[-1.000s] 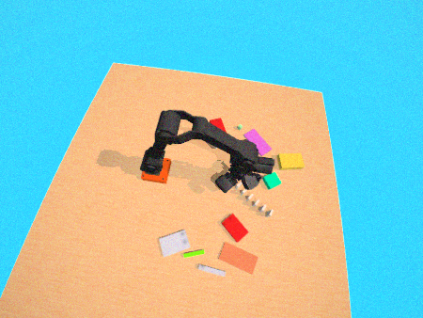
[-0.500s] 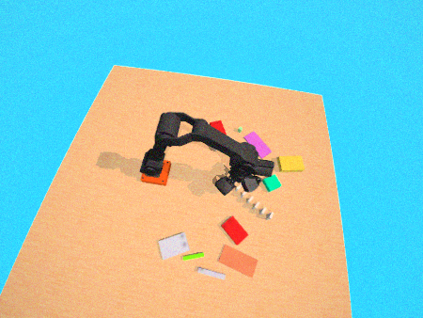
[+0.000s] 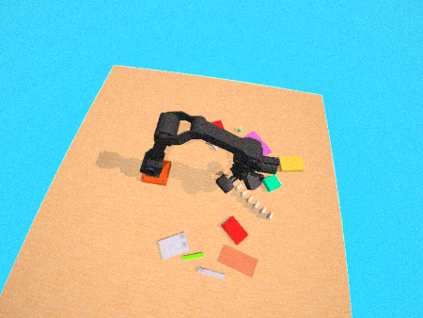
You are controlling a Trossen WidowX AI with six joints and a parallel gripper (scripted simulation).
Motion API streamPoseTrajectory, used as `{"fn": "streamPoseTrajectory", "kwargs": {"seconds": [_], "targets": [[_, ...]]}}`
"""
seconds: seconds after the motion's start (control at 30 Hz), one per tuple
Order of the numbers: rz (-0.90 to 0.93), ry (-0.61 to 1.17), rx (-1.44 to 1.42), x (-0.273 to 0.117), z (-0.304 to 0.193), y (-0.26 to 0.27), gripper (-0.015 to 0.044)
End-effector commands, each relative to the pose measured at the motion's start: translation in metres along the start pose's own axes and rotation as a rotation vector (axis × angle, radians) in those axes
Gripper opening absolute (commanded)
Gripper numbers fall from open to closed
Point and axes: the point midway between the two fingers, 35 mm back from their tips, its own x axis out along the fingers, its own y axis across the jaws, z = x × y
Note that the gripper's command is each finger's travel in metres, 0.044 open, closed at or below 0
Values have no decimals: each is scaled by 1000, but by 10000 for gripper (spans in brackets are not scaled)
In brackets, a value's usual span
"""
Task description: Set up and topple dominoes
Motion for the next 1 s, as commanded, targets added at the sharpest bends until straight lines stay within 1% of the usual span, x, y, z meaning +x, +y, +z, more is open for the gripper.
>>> {"fn": "streamPoseTrajectory", "kwargs": {"seconds": [0.0, 0.07, 0.1, 0.3, 0.43, 0.53, 0.73, 0.97], "targets": [[26, -29, 0, -62, 3, 3, 440], [27, -29, 0, -89, -1, 0, 440], [27, -29, 1, -96, -2, -1, 440], [28, -28, -2, -98, -3, 0, 440], [36, -16, -59, -84, -18, 32, 440], [43, -1, -134, -62, -43, 74, 440], [31, -21, -209, -25, -88, 130, 440], [30, -24, -217, -19, -94, 136, 440]]}}
